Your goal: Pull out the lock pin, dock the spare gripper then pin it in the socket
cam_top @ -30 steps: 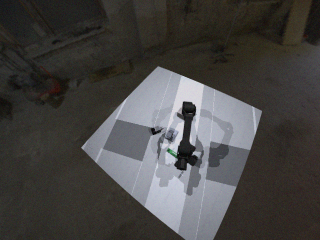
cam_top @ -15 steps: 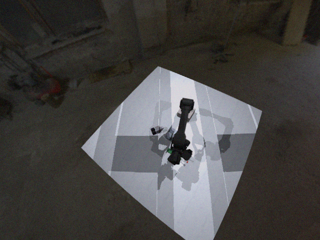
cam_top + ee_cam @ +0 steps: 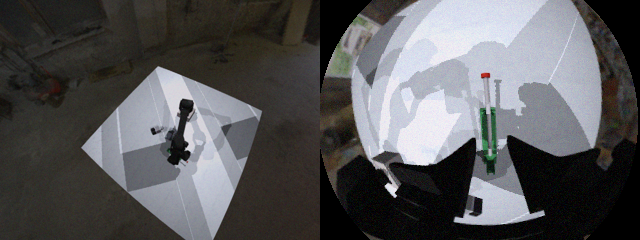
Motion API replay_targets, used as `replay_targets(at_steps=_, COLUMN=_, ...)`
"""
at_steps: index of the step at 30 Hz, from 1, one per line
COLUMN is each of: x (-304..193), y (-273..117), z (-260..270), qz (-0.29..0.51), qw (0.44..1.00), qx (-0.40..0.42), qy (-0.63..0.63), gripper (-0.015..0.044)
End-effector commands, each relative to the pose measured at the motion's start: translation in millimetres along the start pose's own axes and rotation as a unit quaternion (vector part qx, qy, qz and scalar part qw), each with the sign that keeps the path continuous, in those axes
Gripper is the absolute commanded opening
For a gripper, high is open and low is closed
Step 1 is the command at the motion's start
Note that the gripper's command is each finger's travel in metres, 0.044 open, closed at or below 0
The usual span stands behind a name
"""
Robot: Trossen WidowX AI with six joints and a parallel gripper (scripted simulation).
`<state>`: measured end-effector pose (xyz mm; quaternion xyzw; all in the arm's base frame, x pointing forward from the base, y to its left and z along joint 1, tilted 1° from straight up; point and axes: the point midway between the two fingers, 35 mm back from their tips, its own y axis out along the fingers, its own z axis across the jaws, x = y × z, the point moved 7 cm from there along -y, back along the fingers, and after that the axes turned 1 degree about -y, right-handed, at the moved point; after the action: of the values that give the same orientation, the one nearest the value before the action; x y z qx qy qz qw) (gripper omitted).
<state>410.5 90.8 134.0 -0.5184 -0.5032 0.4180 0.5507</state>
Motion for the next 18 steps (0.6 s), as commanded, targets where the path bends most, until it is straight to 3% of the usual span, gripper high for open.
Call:
replay_targets(at_steps=1, x=-2, y=13, z=1, qz=0.002, qw=1.0, qx=-0.001, qy=-0.002, gripper=0.018)
replay_targets(at_steps=18, x=-5, y=39, z=-1, qz=0.002, qw=1.0, qx=-0.001, qy=-0.002, gripper=0.018)
